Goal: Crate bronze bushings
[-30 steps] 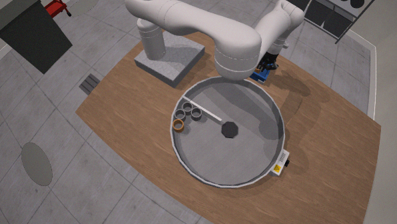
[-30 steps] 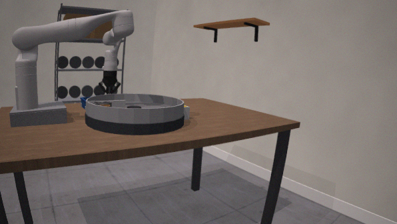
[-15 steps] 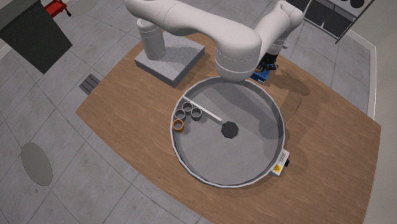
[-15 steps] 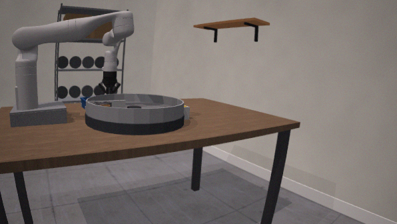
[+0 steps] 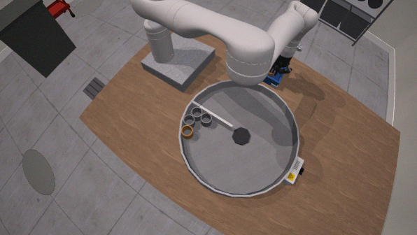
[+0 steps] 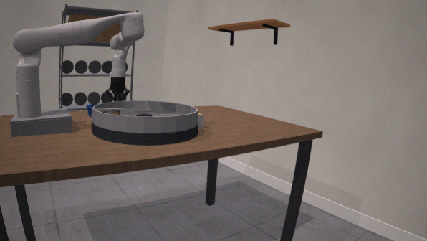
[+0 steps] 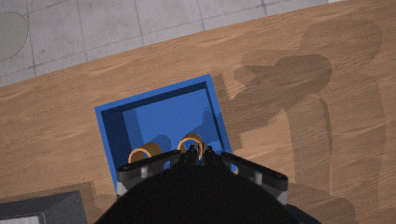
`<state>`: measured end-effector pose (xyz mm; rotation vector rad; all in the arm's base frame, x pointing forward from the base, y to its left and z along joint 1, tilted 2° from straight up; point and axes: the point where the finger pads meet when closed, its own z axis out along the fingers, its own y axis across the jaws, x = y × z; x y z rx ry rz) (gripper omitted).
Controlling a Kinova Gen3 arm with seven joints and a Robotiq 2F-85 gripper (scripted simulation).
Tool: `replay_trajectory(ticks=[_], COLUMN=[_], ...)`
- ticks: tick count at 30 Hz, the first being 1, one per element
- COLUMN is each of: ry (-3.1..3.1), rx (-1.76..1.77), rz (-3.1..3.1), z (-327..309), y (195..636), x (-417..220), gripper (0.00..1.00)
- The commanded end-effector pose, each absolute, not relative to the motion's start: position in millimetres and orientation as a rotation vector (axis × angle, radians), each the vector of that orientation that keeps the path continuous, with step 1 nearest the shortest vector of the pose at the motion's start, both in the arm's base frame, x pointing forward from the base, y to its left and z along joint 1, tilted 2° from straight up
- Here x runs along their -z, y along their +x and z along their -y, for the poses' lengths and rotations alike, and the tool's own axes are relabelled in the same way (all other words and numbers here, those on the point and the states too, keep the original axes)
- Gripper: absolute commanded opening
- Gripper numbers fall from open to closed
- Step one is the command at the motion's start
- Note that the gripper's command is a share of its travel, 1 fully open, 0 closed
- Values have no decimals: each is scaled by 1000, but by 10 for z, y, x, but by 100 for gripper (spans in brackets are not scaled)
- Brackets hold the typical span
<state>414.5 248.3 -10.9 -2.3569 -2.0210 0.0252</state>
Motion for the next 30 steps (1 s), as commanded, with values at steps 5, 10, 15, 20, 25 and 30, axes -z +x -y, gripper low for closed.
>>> replay_trajectory(ticks=[5, 10, 15, 20, 25, 30], ry=[-2362, -2358, -2362, -2362, -2362, -2361], rx=[-19, -23, -19, -19, -19, -20], rz=[2015, 2020, 2015, 2015, 2015, 2016], z=[-2503, -2488, -2489, -2489, -2489, -2489], y=[4137, 4144, 4144, 4144, 4144, 4142], x=[126, 116, 142, 142, 142, 139], gripper=[0, 0, 0, 0, 0, 0])
